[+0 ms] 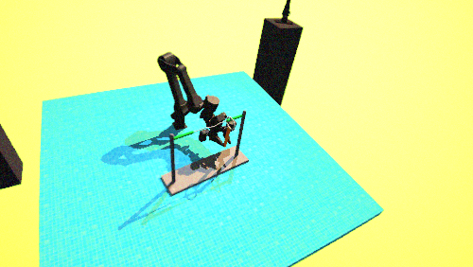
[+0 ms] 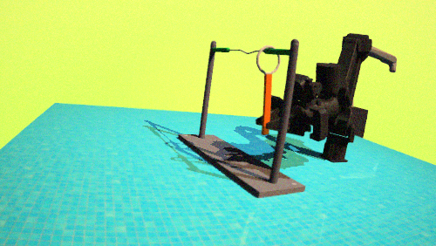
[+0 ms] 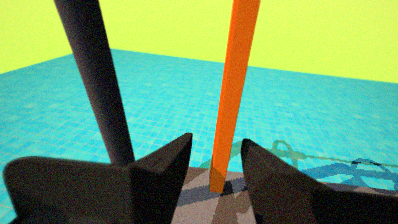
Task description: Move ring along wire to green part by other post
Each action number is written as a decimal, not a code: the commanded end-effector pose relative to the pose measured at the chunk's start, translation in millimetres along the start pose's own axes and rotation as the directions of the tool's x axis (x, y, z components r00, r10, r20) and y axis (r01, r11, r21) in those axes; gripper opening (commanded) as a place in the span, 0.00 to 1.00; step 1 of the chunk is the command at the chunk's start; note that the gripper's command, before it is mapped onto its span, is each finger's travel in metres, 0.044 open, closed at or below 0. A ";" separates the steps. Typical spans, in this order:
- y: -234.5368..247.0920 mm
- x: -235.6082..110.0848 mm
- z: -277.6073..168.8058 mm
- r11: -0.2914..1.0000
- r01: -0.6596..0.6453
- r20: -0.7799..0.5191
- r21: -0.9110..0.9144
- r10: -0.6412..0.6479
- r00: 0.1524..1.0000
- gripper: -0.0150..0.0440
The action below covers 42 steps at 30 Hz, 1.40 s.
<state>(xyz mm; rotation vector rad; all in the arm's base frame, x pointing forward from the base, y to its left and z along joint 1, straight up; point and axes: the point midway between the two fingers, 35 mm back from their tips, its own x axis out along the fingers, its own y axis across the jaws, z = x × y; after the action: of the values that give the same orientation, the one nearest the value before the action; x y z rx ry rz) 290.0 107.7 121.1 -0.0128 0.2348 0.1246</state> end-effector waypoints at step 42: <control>-2.7 -39.2 -5.7 1.000 0.008 -0.009 0.004 -0.008 1.000 0.53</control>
<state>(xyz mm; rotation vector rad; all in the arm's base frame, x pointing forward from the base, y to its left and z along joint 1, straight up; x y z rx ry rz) 251.8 101.4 126.5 -0.0108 0.2398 0.1222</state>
